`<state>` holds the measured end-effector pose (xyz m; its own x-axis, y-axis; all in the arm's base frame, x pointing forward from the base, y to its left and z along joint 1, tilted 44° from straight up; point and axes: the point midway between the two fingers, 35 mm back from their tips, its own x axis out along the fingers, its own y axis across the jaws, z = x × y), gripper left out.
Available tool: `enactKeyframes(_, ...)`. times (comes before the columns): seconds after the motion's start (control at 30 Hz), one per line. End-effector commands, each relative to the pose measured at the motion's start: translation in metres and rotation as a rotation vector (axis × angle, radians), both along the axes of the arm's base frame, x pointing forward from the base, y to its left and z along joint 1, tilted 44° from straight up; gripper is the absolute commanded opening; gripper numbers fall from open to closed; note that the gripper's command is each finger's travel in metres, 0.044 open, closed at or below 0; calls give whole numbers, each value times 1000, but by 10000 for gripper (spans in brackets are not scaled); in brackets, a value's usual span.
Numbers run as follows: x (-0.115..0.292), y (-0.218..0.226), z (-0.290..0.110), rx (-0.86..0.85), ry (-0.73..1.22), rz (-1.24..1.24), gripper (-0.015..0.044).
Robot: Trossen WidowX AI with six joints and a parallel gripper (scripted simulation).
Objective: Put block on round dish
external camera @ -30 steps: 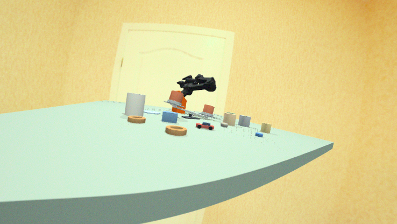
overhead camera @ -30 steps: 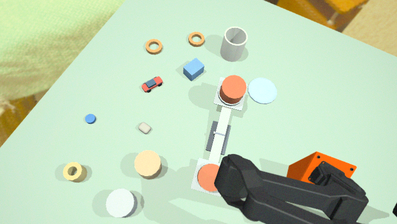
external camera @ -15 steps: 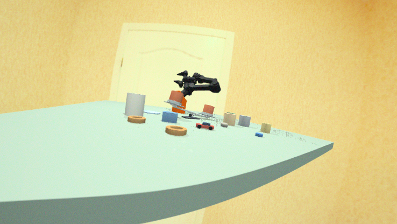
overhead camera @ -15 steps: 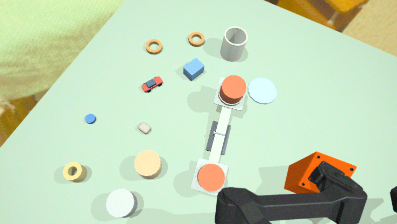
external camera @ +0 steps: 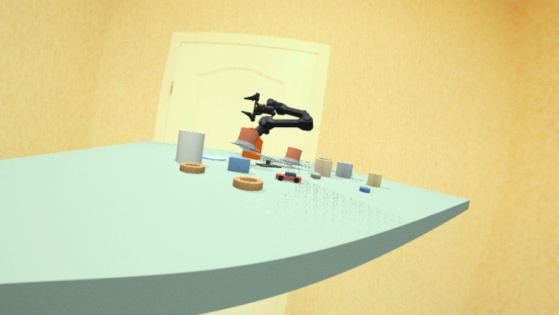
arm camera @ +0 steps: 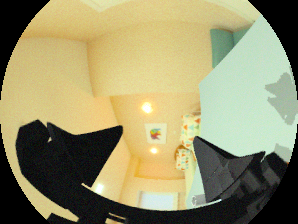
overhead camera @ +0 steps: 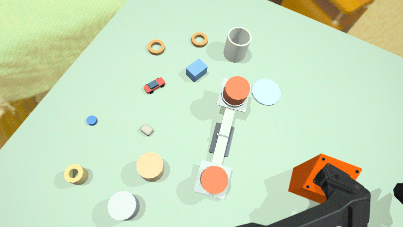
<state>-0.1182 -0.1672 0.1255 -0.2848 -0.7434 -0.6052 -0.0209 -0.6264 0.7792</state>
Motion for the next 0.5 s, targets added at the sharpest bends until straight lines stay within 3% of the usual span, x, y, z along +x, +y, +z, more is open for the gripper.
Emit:
enactKeyframes(0.0, 11, -8, -5, 46, 9, 123, 440)
enactKeyframes(0.47, 58, -27, -22, 164, 76, 589, 440)
